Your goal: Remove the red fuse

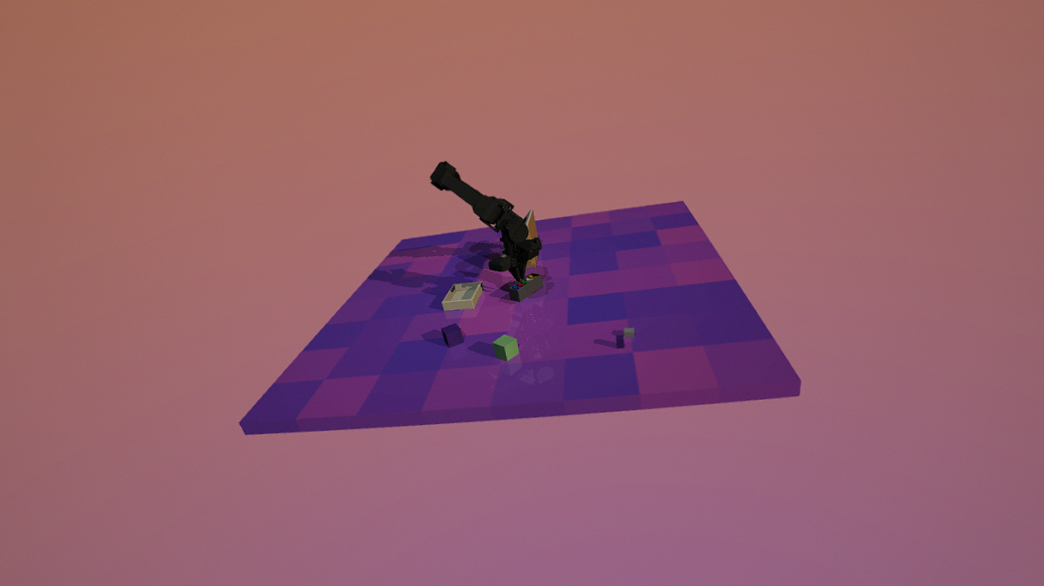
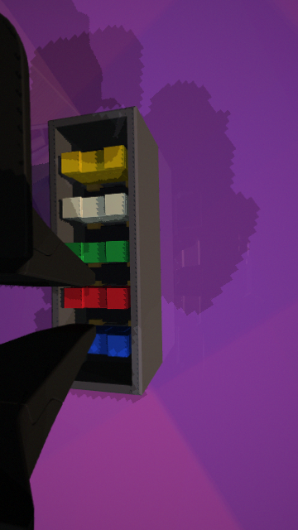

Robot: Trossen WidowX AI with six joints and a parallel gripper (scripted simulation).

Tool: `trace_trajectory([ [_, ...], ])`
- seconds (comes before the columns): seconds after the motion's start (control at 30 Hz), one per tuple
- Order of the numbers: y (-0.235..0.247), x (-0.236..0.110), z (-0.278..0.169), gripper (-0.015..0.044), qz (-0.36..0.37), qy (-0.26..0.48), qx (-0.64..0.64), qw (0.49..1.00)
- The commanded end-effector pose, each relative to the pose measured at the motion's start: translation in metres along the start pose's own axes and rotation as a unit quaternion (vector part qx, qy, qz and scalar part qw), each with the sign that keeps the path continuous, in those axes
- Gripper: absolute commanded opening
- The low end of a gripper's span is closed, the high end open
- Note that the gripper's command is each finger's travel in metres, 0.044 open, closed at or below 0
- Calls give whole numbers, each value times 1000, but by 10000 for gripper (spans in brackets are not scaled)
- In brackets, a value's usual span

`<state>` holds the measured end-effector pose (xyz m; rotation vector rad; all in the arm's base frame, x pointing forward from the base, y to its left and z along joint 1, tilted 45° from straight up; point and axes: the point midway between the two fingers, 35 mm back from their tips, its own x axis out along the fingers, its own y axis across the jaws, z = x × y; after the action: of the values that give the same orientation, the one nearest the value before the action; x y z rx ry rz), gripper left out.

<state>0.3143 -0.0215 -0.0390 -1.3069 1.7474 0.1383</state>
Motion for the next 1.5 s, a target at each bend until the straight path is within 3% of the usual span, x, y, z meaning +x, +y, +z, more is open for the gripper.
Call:
trace_trajectory([
  [0.0, 0, 5, -2, 74, -1, 3, -2, 1000],
  [1.17, 0, 20, -3, 74, -1, 4, -2, 1000],
  [1.47, 1, 19, -2, 14, 1, 2, -1, 1000],
])
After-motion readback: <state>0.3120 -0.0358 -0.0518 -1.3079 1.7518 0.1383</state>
